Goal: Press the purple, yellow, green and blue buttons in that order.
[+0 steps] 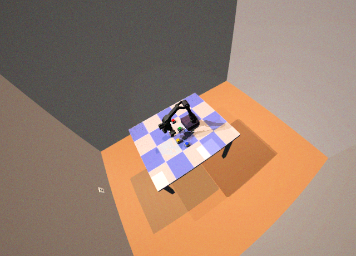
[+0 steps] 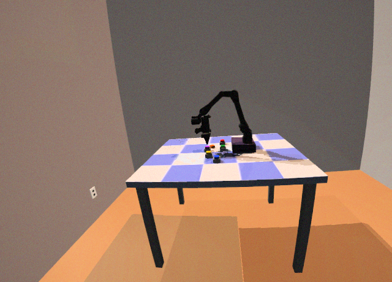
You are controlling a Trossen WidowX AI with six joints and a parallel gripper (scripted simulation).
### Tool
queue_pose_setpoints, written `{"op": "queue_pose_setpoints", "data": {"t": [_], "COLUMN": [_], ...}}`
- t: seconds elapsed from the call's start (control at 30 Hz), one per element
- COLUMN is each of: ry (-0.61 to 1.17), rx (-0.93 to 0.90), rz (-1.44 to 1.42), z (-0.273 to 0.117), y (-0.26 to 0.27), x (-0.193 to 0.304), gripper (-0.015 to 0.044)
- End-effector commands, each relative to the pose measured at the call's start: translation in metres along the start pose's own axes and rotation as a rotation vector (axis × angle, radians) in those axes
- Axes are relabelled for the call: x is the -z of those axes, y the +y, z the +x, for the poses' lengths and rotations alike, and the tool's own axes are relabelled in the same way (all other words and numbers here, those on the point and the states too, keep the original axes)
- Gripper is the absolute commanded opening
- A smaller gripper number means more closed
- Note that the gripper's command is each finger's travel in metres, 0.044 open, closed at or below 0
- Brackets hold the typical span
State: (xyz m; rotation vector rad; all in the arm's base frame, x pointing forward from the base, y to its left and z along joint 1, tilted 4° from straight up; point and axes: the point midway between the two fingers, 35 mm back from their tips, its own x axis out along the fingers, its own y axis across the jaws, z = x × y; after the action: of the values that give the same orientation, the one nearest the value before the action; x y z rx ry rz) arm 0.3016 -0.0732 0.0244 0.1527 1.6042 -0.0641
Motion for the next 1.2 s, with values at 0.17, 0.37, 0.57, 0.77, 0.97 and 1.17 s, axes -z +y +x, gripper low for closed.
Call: {"op": "queue_pose_setpoints", "data": {"t": [0.17, 0.37, 0.57, 0.77, 0.97, 1.17], "ry": [-0.015, -0.015, -0.015, -0.015, -0.015, -0.015], "rx": [0.002, 0.002, 0.002, 0.002, 0.001, 0.001], "rz": [0.001, 0.001, 0.001, 0.001, 0.001, 0.001], "z": [-0.001, 0.002, 0.011, 0.021, 0.031, 0.033], "y": [0.0, 0.0, 0.0, 0.0, 0.0, 0.0], "x": [-0.003, -0.003, -0.003, -0.004, -0.003, -0.003], "gripper": [0.002, 0.002, 0.002, 0.002, 0.002, 0.002]}}
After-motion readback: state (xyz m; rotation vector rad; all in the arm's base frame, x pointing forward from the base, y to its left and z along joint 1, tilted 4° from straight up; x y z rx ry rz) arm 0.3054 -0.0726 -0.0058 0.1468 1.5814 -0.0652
